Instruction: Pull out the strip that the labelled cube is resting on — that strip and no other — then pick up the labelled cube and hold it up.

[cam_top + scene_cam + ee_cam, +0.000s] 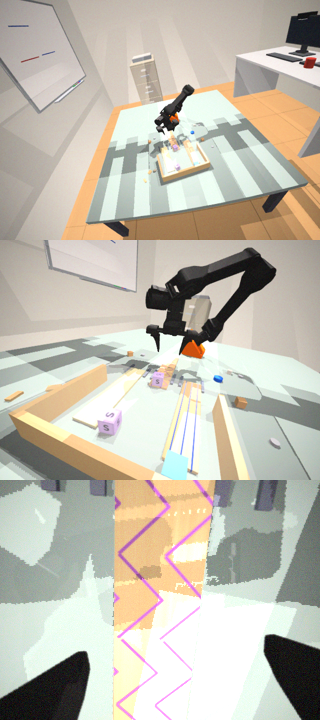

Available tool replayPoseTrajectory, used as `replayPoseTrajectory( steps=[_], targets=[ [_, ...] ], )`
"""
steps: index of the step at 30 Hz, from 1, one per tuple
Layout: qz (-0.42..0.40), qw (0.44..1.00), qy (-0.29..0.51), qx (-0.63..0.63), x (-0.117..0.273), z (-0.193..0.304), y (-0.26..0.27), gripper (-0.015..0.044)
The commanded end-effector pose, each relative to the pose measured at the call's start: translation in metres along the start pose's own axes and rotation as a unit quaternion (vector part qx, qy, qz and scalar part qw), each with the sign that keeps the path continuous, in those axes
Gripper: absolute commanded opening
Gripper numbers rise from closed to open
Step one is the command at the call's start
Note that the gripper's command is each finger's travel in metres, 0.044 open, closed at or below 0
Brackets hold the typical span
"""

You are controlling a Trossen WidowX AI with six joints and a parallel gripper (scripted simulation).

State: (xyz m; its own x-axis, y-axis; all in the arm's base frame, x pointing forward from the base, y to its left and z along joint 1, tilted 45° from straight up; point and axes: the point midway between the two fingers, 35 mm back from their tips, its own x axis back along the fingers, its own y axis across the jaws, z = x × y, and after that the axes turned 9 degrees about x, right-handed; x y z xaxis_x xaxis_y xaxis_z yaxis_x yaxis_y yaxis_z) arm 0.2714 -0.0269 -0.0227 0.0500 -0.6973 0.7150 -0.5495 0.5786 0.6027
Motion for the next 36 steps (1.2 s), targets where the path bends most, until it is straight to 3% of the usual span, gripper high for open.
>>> replayPoseTrajectory(
  steps=[1, 36],
  targets=[
    [-0.004, 1.000, 0.000, -0.001, 0.001, -0.015, -0.004, 0.0440],
    [-0.003, 1.000, -0.003, 0.002, 0.013, -0.143, -0.039, 0.0440]
  ],
)
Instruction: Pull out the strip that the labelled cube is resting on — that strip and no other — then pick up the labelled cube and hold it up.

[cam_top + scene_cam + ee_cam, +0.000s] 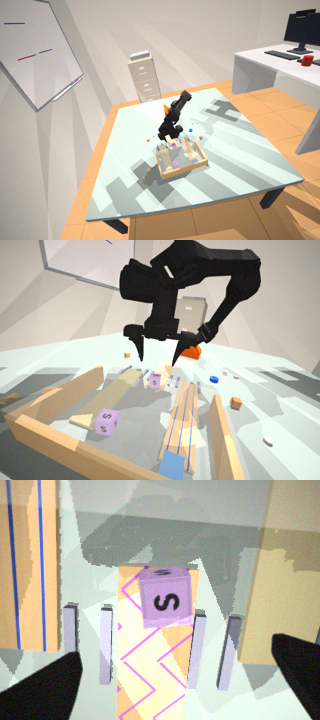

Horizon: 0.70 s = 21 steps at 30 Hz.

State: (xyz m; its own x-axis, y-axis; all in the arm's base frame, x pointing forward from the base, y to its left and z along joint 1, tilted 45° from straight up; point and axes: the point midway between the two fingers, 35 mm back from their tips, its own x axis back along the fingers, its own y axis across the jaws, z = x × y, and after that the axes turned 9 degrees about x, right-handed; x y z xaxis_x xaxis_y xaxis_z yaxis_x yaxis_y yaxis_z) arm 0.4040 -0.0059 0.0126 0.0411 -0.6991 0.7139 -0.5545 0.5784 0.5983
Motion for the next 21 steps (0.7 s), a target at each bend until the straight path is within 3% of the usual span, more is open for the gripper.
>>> replayPoseTrajectory(
  steps=[1, 2, 9, 21],
  targets=[
    [-0.005, 1.000, 0.001, -0.001, -0.004, -0.013, 0.000, 0.0440],
    [-0.005, 1.000, 0.001, -0.001, -0.004, -0.013, 0.000, 0.0440],
    [-0.005, 1.000, 0.001, -0.001, -0.013, -0.013, 0.000, 0.0256],
    [-0.005, 1.000, 0.001, -0.001, -0.033, -0.013, -0.001, 0.0250]
  ],
)
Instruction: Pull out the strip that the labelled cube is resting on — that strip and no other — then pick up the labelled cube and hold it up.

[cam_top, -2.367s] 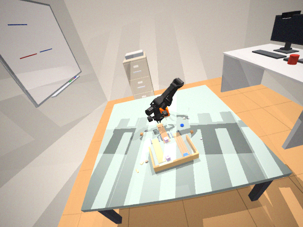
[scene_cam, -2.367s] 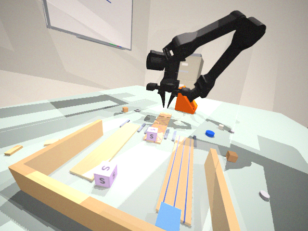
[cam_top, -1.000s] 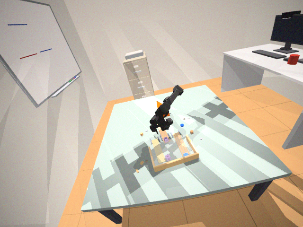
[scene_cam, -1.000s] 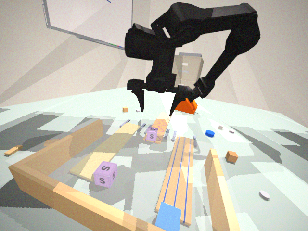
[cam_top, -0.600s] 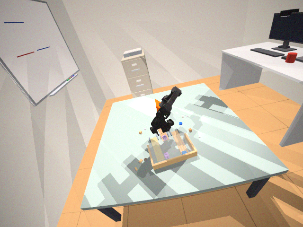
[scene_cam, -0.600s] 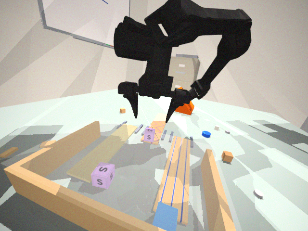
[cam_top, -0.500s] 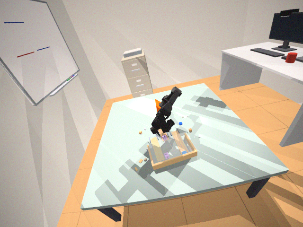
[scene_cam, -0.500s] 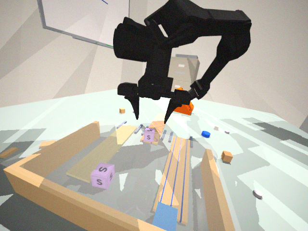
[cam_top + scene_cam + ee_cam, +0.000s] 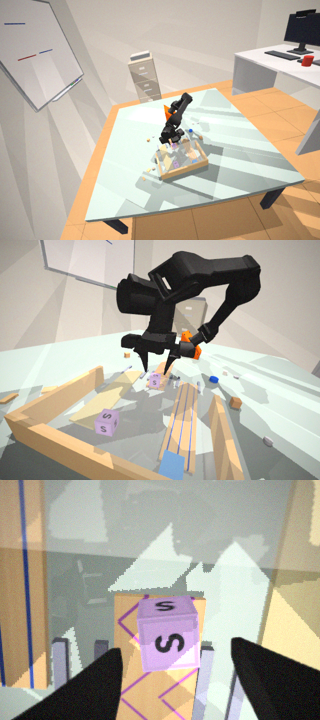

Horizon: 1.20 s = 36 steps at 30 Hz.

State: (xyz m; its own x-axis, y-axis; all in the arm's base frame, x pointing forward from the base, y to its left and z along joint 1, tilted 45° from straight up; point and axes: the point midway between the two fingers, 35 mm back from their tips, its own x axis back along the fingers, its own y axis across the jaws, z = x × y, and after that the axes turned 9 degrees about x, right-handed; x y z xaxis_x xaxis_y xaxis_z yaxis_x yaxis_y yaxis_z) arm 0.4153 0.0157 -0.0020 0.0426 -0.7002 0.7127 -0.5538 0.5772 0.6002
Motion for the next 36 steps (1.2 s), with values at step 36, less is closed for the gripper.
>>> replayPoseTrajectory(
  steps=[36],
  targets=[
    [-0.002, 1.000, 0.001, 0.000, -0.032, 0.001, 0.002, 0.0105]
  ],
)
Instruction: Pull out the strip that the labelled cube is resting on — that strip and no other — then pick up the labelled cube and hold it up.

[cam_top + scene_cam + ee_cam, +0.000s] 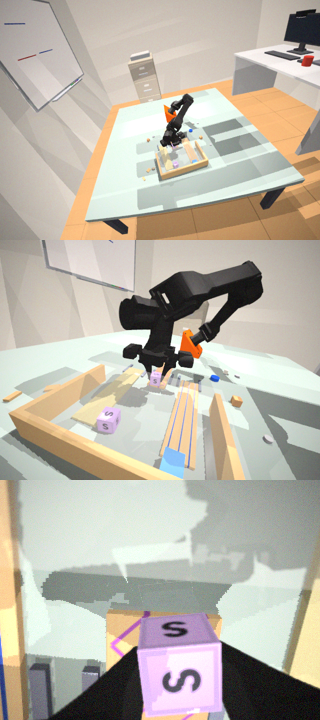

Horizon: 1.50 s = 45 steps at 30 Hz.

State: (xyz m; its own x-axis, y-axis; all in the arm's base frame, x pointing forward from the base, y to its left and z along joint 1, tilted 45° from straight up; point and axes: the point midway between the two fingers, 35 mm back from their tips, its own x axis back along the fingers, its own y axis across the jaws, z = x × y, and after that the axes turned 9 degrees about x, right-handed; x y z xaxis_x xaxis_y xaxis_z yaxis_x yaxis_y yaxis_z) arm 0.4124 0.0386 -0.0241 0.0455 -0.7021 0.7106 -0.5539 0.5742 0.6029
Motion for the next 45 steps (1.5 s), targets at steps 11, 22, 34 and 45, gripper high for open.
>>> replayPoseTrajectory(
  steps=[11, 22, 34, 45],
  targets=[
    [-0.001, 1.000, 0.001, -0.001, 0.024, 0.027, 0.015, 0.0000],
    [-0.002, 1.000, 0.002, -0.003, 0.042, 0.054, 0.032, 0.0000],
    [-0.003, 1.000, 0.003, -0.004, 0.042, 0.090, 0.054, 0.0000],
    [-0.002, 1.000, 0.003, -0.004, 0.077, 0.094, 0.056, 0.0000]
  ],
)
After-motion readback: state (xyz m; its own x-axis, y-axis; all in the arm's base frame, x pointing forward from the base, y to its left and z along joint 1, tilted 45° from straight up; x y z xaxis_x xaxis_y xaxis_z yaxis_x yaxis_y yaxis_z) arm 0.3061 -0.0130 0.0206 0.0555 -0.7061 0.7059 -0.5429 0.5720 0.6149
